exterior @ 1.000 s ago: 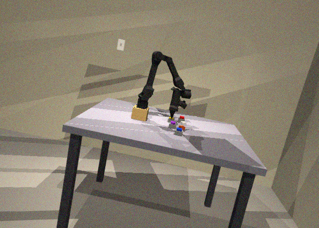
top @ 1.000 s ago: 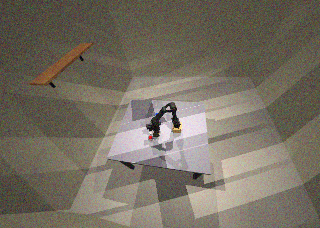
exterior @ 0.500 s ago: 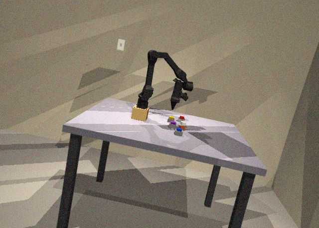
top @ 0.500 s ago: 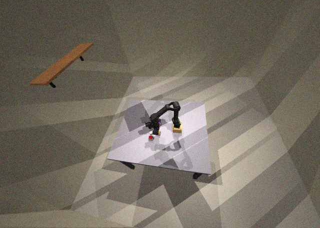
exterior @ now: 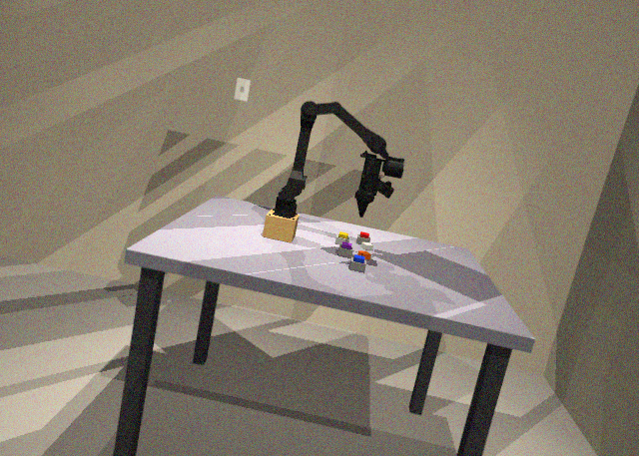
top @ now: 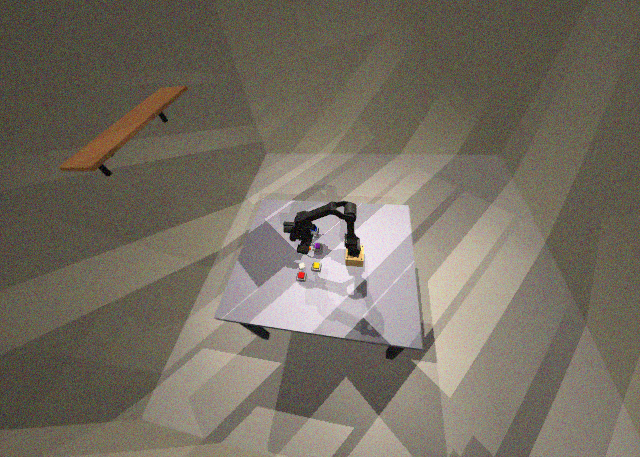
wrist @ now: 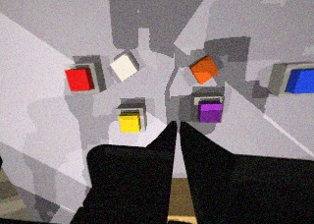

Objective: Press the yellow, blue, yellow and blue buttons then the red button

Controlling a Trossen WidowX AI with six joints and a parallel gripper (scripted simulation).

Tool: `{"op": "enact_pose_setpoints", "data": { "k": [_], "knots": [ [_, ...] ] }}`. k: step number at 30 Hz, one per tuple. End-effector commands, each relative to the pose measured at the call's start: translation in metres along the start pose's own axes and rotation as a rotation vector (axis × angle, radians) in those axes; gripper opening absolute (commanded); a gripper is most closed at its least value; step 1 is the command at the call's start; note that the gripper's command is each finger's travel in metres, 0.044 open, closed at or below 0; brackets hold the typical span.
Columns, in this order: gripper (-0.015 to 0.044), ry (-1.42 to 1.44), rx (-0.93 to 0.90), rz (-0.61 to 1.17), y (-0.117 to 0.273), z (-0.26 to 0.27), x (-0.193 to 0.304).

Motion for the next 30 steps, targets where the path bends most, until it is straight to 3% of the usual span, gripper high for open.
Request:
{"op": "enact_pose_setpoints", "data": {
  "k": [1, 15, 18, 23, 30],
  "knots": [
    [0.0020, 0.011, 0.007, 0.002, 0.001, -0.029, -0.022],
    [0.0020, 0.086, 0.008, 0.001, -0.001, -0.177, -0.067],
    [0.0020, 0.087, 0.008, 0.001, -0.003, -0.180, -0.067],
    [0.0020, 0.087, 0.008, 0.001, -0.060, -0.180, -0.067],
    [0.0020, 0.087, 0.008, 0.001, -0.067, -0.180, -0.067]
  ]
}}
Point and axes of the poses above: the point midway between the two fingers, 35 mm back from their tips, its own y axis back along the fingers, its own z axis across the jaws, x = y × z, the point moved 1 cm from there along y, back along the fingers, and after that the axes turned 11 degrees about -y, right-handed, at the moved point
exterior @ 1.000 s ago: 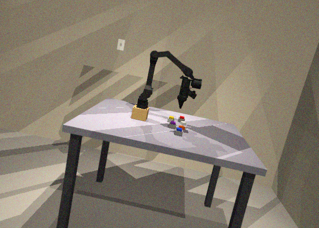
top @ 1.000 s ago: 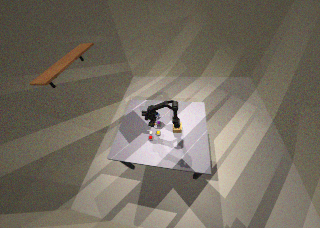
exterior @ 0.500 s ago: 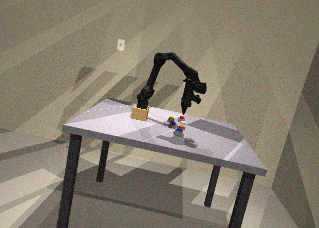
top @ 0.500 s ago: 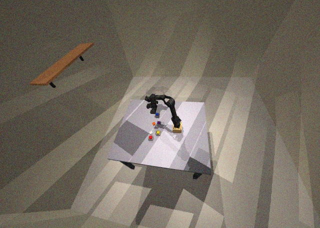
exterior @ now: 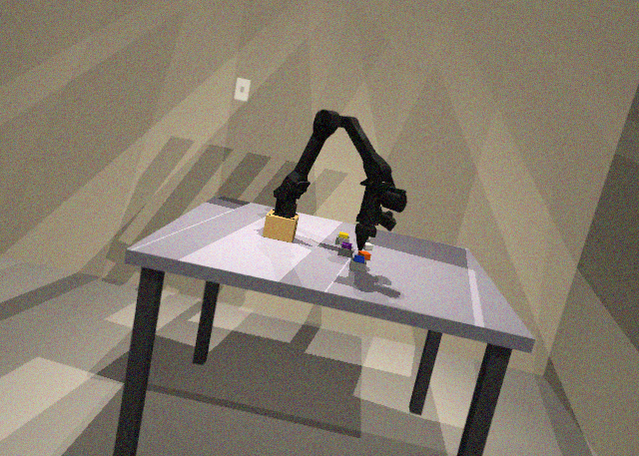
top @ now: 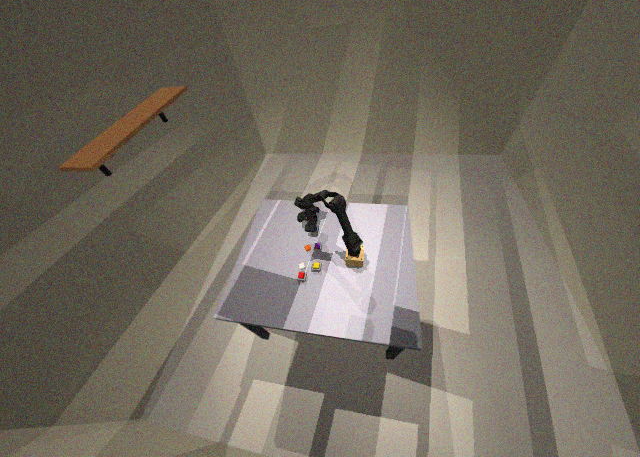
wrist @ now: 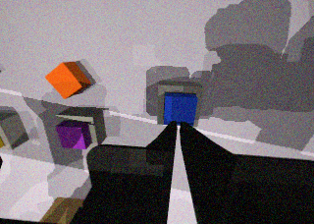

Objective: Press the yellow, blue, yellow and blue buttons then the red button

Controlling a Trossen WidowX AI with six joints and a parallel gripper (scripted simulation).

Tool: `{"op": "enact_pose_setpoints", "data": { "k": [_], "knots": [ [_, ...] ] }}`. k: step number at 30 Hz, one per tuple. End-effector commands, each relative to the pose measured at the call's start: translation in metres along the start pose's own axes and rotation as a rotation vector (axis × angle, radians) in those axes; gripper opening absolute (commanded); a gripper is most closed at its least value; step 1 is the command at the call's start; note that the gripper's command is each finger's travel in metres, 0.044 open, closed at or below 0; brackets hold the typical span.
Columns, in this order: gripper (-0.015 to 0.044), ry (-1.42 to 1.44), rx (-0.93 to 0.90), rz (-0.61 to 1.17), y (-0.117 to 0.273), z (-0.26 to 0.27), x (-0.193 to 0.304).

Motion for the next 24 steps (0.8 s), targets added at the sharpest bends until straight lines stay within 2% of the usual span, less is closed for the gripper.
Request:
{"op": "enact_pose_setpoints", "data": {
  "k": [1, 24],
  "knots": [
    [0.0020, 0.003, 0.006, -0.018, -0.002, -0.002, -0.004],
    [0.0020, 0.003, 0.006, -0.017, -0.028, -0.002, -0.004]
  ]
}}
Point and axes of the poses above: the point midway between the two fingers, 35 mm back from their tips, its own y axis back along the fingers, its own z axis across the jaws, x = y × z, the point moved 1 cm from there along y, back along the fingers, and after that the axes turned 11 degrees about -y, right-handed, at the moved point
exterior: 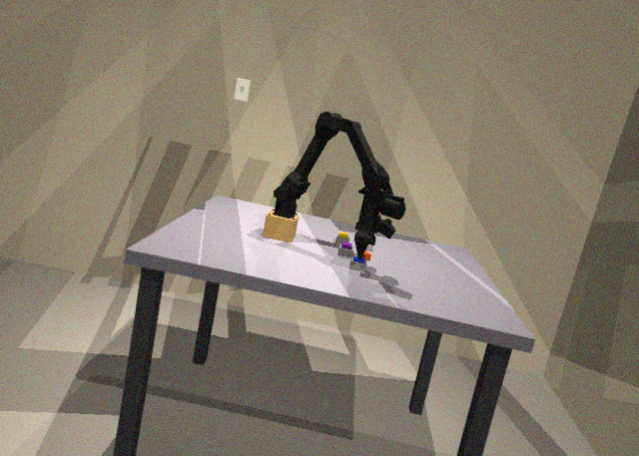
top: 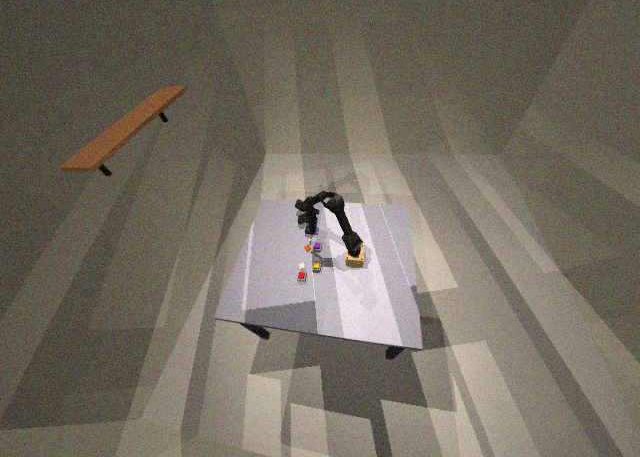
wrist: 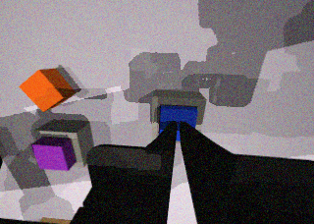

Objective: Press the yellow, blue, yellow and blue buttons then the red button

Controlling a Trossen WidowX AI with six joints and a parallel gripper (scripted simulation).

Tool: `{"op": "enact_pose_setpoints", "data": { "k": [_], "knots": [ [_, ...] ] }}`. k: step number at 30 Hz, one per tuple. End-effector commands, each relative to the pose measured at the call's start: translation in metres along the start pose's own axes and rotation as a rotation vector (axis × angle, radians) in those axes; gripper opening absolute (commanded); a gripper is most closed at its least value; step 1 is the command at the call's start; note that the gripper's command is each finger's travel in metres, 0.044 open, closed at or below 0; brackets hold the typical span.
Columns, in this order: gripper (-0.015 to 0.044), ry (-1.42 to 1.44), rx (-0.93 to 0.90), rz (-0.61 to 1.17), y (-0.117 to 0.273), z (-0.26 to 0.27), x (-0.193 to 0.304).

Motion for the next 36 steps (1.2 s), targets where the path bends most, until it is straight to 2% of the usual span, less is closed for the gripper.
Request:
{"op": "enact_pose_setpoints", "data": {
  "k": [1, 14, 18, 23, 28, 33, 36],
  "knots": [
    [0.0020, 0.003, 0.000, 0.001, -0.001, 0.000, 0.000],
    [0.0020, 0.003, 0.000, 0.001, -0.001, 0.000, 0.000],
    [0.0020, 0.003, 0.000, 0.000, 0.031, 0.000, 0.000],
    [0.0020, 0.003, 0.000, 0.000, 0.033, 0.000, 0.000],
    [0.0020, 0.003, 0.000, 0.000, 0.090, 0.000, -0.001],
    [0.0020, 0.003, -0.001, 0.000, 0.093, 0.002, -0.001],
    [0.0020, 0.003, -0.004, -0.002, 0.093, 0.039, -0.014]
  ]
}}
Point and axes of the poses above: the point midway between the two fingers, 35 mm back from their tips, its own y axis back along the fingers, its own z axis across the jaws, x = y × z, the point moved 1 cm from there along y, back along the fingers, and after that the axes turned 11 degrees about -y, right-handed, at the moved point
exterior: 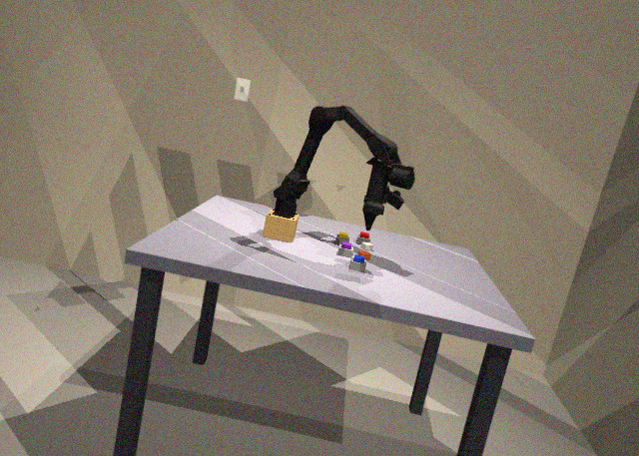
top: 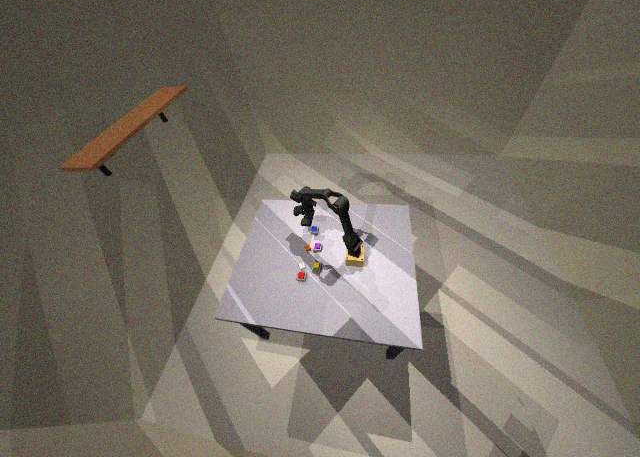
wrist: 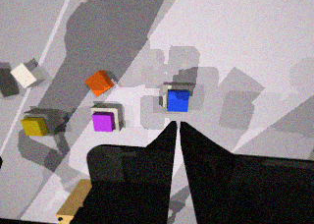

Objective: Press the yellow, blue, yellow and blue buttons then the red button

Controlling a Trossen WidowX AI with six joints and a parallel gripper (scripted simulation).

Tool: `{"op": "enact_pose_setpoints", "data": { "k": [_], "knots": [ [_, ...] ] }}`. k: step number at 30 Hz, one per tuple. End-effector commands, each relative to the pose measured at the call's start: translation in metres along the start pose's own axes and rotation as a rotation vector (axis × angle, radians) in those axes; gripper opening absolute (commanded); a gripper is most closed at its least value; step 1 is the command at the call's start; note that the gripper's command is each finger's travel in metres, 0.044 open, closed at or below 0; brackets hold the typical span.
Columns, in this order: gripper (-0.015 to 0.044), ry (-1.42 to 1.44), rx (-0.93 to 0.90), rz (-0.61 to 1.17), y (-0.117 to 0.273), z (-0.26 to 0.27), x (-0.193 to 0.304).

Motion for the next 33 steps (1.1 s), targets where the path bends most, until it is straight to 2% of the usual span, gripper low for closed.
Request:
{"op": "enact_pose_setpoints", "data": {
  "k": [1, 9, 18, 25, 30, 33],
  "knots": [
    [0.0020, 0.020, -0.008, 0.002, 0.001, 0.046, -0.011],
    [0.0020, 0.020, -0.023, 0.001, 0.003, 0.179, -0.010],
    [0.0020, 0.020, -0.036, 0.010, 0.007, 0.314, 0.052],
    [0.0020, 0.020, -0.037, 0.011, 0.005, 0.323, 0.059],
    [0.0020, 0.020, -0.037, 0.011, -0.052, 0.325, 0.060],
    [0.0020, 0.020, -0.037, 0.011, -0.054, 0.325, 0.060]
  ]
}}
Point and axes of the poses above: the point midway between the two fingers, 35 mm back from their tips, its own y axis back along the fingers, its own z axis across the jaws, x = y × z, the point moved 1 cm from there along y, back along the fingers, and after that the axes turned 11 degrees about -y, right-handed, at the moved point
